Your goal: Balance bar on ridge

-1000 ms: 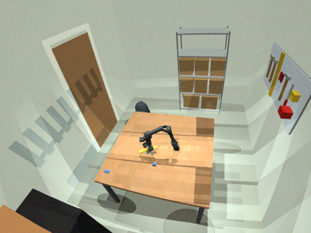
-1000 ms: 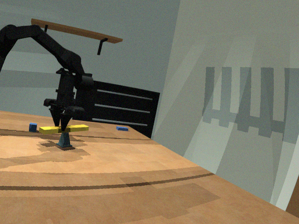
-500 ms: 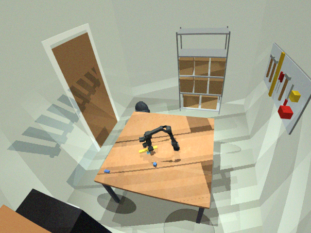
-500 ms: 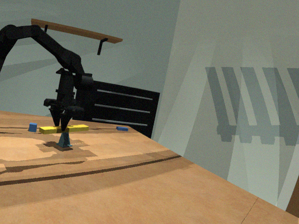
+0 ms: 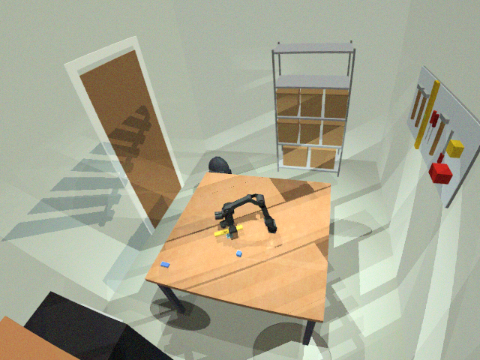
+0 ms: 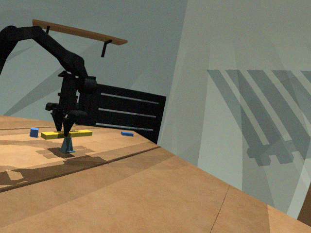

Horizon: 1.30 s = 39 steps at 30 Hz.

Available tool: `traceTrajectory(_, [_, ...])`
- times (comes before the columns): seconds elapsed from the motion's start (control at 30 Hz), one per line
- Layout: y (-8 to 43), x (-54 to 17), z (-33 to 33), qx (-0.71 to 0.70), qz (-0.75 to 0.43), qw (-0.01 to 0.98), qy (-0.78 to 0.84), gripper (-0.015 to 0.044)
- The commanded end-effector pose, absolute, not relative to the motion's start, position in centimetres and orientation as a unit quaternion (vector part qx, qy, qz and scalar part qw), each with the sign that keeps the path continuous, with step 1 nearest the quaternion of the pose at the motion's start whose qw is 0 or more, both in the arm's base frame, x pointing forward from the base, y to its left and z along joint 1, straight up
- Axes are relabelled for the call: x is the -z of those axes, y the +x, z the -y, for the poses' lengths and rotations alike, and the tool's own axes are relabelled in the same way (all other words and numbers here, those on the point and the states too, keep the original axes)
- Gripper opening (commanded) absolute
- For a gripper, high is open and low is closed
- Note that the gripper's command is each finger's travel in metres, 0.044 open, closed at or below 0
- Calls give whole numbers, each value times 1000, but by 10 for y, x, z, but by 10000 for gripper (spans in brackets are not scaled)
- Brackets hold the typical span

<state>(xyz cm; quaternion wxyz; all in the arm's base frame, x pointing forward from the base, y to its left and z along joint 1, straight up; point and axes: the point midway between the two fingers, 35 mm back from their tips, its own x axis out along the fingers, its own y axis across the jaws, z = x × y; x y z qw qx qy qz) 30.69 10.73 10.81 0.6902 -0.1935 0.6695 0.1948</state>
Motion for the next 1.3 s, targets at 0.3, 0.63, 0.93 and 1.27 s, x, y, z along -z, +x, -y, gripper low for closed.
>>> traceTrajectory(0.3, [307, -108, -107, -195, -670, 690, -193, 421])
traceTrajectory(0.63, [310, -170, -108, -195, -669, 690, -193, 440])
traceTrajectory(0.93, [304, -208, -106, -195, -670, 690, -193, 440])
traceTrajectory(1.27, [304, -208, -106, -195, -670, 690, -193, 440])
